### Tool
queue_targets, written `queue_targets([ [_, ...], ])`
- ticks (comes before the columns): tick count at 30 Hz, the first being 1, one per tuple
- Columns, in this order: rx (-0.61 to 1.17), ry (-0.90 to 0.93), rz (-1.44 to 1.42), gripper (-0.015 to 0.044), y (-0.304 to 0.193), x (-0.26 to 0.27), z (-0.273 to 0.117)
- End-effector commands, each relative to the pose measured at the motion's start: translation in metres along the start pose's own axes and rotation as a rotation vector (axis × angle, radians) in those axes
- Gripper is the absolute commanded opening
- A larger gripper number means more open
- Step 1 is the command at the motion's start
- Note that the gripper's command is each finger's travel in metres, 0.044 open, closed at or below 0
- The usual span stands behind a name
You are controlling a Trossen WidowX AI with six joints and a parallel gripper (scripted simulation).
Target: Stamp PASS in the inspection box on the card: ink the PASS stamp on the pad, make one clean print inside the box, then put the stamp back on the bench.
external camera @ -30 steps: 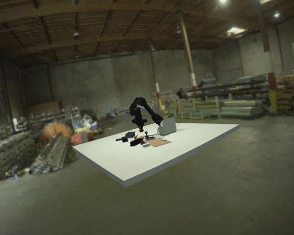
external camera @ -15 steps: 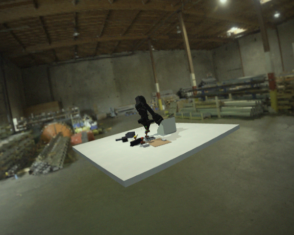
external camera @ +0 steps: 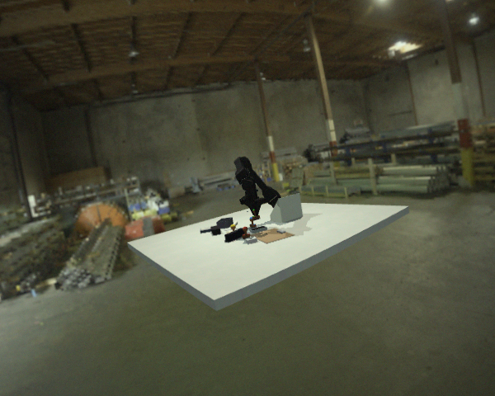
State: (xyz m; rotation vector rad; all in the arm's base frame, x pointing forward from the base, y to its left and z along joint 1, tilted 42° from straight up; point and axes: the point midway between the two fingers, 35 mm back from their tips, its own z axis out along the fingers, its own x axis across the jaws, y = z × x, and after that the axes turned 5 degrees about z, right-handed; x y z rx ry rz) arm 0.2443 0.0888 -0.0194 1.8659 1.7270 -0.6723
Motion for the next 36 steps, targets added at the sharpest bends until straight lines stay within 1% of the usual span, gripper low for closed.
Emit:
queue_targets([
  [1, 0.0, 0.0, -0.001, 0.0, 0.0, 0.0, 0.003],
  [36, 0.0, -0.002, -0.001, 0.0, 0.0, 0.001, 0.026],
])
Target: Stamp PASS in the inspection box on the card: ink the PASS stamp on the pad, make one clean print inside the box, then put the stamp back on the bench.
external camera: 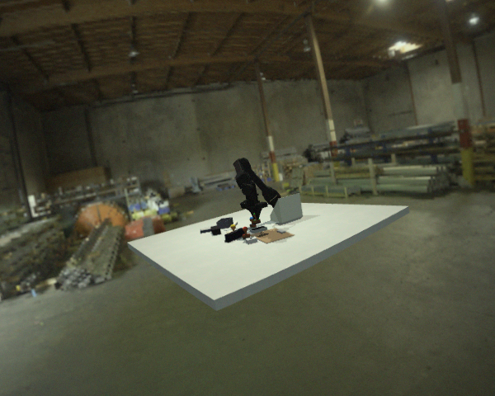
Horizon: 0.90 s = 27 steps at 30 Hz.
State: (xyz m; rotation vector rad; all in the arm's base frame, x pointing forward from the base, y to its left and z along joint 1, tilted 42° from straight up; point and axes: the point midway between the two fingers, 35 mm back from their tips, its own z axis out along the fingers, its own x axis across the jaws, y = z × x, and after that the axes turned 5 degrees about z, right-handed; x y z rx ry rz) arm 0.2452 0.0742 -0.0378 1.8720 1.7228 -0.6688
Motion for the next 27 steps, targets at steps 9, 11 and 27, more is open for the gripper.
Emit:
queue_targets([
  [9, -0.001, -0.005, -0.006, 0.0, -0.001, -0.001, 0.009],
  [11, -0.001, -0.005, -0.006, 0.0, -0.001, -0.001, 0.01],
  [27, -0.001, -0.007, -0.006, 0.0, -0.002, -0.001, 0.021],
])
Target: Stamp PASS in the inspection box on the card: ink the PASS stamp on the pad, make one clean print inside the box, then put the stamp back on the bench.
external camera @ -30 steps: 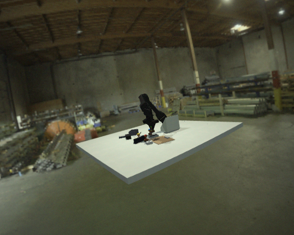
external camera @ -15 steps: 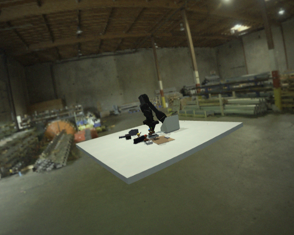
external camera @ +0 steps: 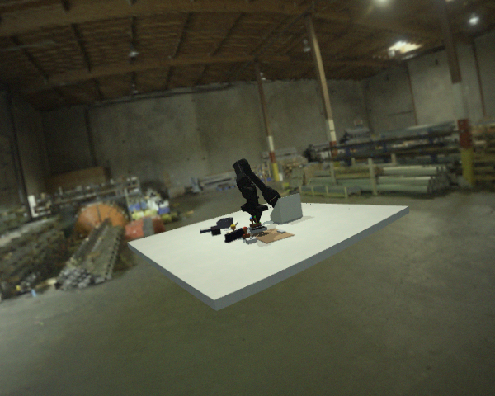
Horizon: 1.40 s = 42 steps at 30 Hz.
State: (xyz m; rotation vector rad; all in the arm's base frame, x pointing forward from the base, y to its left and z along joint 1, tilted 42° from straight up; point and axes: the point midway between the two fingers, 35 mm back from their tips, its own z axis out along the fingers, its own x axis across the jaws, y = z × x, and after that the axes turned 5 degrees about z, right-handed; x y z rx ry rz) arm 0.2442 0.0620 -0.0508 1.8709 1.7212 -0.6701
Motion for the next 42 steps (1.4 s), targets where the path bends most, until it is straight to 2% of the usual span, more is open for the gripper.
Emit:
queue_targets([
  [1, 0.0, -0.005, -0.006, 0.0, -0.0012, -0.0008, 0.0036],
  [42, 0.0, -0.006, 0.0, 0.0, -0.0016, -0.0012, 0.0133],
])
